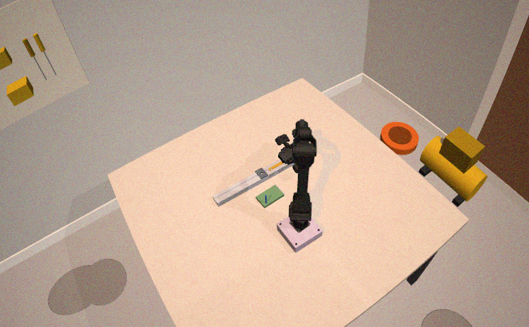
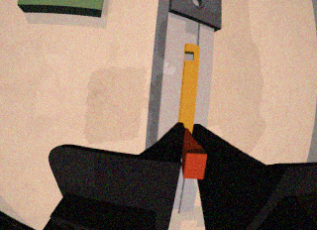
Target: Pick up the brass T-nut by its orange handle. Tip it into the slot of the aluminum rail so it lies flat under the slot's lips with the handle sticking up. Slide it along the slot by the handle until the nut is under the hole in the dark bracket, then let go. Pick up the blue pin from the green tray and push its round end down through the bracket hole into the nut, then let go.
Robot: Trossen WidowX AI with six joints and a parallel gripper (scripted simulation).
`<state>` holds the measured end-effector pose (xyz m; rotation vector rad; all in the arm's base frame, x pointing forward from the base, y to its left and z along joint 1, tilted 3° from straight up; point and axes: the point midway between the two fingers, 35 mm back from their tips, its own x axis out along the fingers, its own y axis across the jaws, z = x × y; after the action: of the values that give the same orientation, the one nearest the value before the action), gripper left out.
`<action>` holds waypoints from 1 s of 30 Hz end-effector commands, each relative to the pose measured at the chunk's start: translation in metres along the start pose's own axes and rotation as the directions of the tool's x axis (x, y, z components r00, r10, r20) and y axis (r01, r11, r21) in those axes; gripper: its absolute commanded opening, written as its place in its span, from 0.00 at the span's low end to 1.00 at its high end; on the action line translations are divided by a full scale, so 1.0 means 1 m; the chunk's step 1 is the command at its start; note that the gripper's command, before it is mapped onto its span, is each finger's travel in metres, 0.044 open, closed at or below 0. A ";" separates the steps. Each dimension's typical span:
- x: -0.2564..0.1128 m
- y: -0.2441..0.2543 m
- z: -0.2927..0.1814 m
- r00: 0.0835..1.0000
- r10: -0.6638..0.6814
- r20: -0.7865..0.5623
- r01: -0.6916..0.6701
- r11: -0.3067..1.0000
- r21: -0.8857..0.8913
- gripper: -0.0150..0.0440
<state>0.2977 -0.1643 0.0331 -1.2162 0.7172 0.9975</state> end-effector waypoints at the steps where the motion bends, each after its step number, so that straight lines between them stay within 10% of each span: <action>1: -0.001 -0.003 -0.001 1.000 0.006 -0.004 -0.006 1.000 0.005 0.00; 30: -0.001 -0.007 -0.001 0.997 0.071 -0.002 -0.071 0.997 0.025 0.00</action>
<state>0.3015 -0.1645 0.0344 -1.1794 0.7700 1.0436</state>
